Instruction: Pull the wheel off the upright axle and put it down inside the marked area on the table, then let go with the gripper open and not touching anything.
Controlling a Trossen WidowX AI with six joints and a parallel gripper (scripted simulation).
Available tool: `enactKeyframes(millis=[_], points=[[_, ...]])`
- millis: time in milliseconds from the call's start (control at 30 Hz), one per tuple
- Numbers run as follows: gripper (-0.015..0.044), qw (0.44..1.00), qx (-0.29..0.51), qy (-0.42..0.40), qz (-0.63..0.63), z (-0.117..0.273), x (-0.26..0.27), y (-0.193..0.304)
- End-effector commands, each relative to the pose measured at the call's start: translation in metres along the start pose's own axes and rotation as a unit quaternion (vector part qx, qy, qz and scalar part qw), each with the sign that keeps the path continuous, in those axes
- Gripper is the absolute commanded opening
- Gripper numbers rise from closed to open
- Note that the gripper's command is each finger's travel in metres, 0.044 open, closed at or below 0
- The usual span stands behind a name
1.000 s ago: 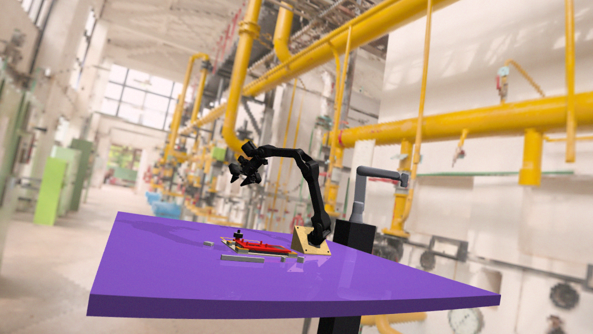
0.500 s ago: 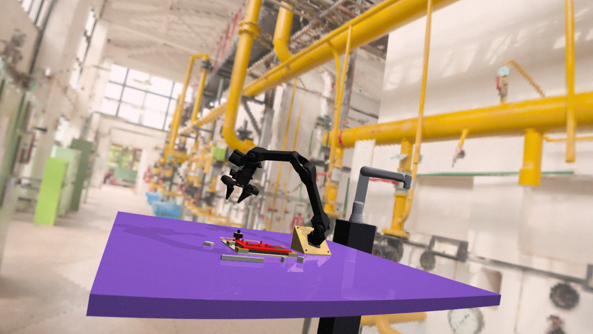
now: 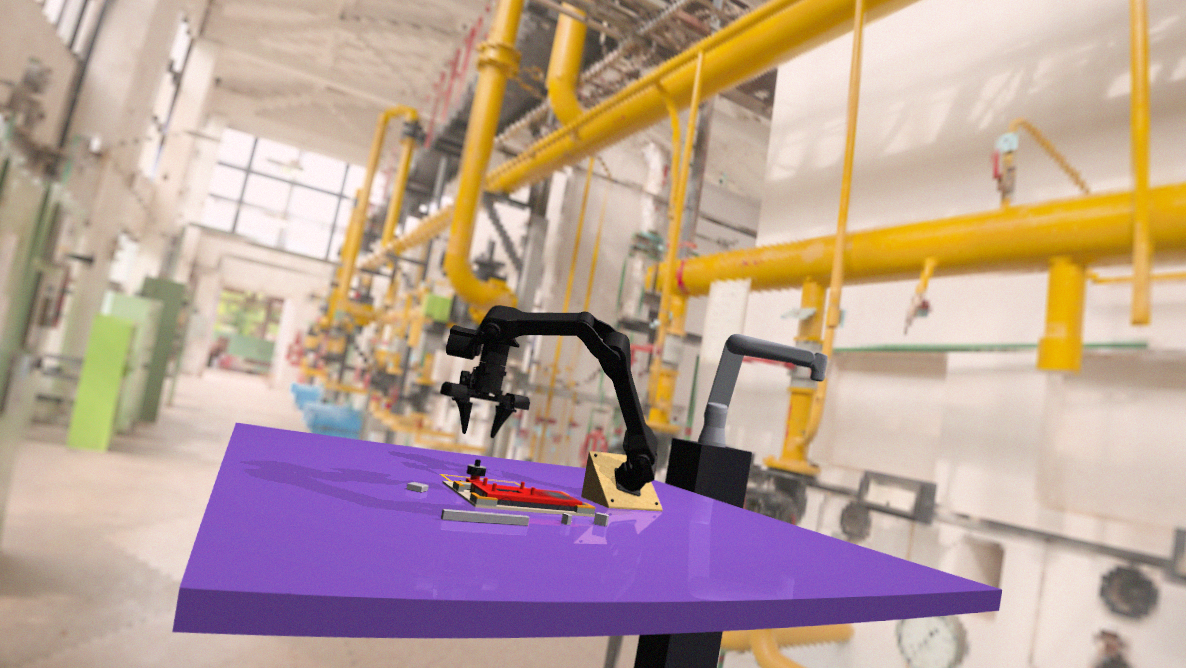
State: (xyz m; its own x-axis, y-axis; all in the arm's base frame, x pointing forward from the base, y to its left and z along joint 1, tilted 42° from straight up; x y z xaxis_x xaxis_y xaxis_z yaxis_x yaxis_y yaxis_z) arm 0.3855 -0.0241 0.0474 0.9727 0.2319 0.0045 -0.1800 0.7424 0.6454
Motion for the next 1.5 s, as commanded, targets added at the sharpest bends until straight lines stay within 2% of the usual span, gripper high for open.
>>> enactKeyframes(millis=[0, 433, 967, 1133, 1233, 1467], points=[[0.0300, 1.000, 0.014, 0.006, -0.016, -0.001, -0.002, 0.009], [0.0300, 1.000, 0.013, 0.006, -0.016, -0.005, -0.007, 0.000], [0.0300, 1.000, 0.014, 0.006, -0.016, -0.070, -0.008, 0.003], [0.0300, 1.000, 0.015, 0.006, -0.015, -0.075, -0.009, 0.004], [0.0221, 1.000, 0.013, 0.008, -0.013, -0.073, -0.008, 0.005], [0.0175, 1.000, 0.013, 0.008, -0.013, -0.073, -0.008, 0.005]])
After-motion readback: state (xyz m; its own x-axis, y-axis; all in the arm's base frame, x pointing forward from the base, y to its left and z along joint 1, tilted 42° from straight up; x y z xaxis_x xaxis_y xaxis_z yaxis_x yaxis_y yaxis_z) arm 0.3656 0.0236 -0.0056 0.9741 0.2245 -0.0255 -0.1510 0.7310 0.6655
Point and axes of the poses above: the point midway between the two fingers, 35 mm back from their tips, its own z axis back along the fingers, its own x axis across the jaws, y = z × x, the point moved 2 cm from there along z, back along the fingers, and after that the axes turned 1 degree about z, right-handed, at the moved point
